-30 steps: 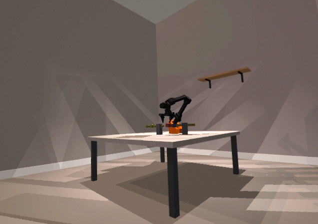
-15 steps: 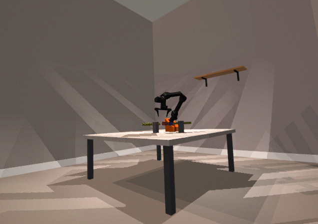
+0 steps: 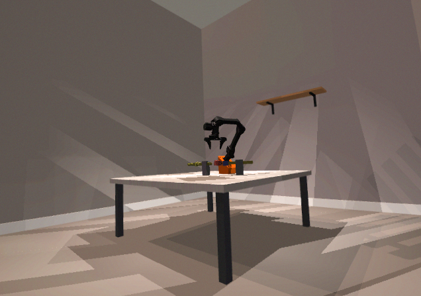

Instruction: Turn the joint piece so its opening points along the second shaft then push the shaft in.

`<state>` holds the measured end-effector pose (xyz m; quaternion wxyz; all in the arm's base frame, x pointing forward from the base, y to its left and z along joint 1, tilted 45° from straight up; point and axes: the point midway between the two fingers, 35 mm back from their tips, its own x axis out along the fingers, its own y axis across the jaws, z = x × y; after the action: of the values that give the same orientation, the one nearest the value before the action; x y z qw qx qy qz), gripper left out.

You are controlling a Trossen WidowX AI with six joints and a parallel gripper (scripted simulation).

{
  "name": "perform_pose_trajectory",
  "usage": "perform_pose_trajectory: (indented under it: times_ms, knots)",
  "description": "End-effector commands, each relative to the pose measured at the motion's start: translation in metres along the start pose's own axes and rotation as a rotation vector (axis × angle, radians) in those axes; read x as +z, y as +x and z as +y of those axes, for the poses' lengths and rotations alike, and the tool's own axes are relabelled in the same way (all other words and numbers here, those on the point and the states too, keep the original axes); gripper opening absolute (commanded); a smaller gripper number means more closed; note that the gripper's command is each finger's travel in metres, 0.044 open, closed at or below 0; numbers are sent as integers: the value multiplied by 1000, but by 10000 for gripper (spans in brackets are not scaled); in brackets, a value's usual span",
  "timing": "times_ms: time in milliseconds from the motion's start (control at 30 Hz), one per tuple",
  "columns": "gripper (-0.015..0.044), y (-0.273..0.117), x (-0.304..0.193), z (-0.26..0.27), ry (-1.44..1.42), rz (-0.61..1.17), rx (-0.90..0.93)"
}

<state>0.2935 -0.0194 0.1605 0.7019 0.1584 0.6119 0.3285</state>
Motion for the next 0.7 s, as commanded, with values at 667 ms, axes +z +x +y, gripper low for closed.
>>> perform_pose_trajectory:
  times_ms: [667]
  knots:
    - [440, 28, -12, -66, 331, 14, 56]
